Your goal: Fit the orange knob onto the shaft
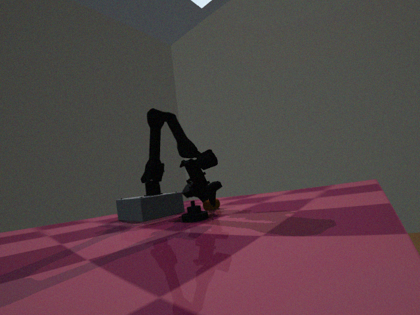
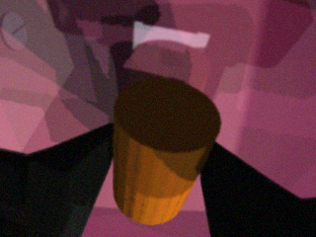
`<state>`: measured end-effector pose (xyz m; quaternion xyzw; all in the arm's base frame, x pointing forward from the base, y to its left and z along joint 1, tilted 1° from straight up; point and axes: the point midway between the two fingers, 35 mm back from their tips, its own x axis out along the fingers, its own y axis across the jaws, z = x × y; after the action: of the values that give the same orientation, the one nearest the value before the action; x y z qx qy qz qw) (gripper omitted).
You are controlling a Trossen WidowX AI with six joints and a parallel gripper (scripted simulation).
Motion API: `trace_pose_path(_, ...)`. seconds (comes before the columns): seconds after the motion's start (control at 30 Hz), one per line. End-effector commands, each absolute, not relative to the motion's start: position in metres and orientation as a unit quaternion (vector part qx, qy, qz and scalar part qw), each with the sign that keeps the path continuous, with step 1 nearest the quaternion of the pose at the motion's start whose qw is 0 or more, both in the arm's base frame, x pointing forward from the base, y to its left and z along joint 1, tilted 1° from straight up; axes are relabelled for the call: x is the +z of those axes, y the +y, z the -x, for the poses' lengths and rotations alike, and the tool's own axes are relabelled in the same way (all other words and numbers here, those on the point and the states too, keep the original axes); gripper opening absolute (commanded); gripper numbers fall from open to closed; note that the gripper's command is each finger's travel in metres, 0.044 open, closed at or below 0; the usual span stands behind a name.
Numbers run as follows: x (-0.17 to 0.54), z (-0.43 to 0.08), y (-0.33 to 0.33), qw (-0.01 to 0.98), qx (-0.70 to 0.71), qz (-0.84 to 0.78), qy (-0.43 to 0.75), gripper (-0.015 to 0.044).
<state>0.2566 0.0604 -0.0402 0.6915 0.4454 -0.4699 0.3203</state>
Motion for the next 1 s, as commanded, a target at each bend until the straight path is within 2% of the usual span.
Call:
trace_pose_path(0.0,-0.04,-0.257,0.06,0.323,-0.469,-0.691,0.446,0.0179)
trace_pose_path(0.97,-0.026,-0.264,0.08,0.399,-0.592,-0.59,0.376,0.0179)
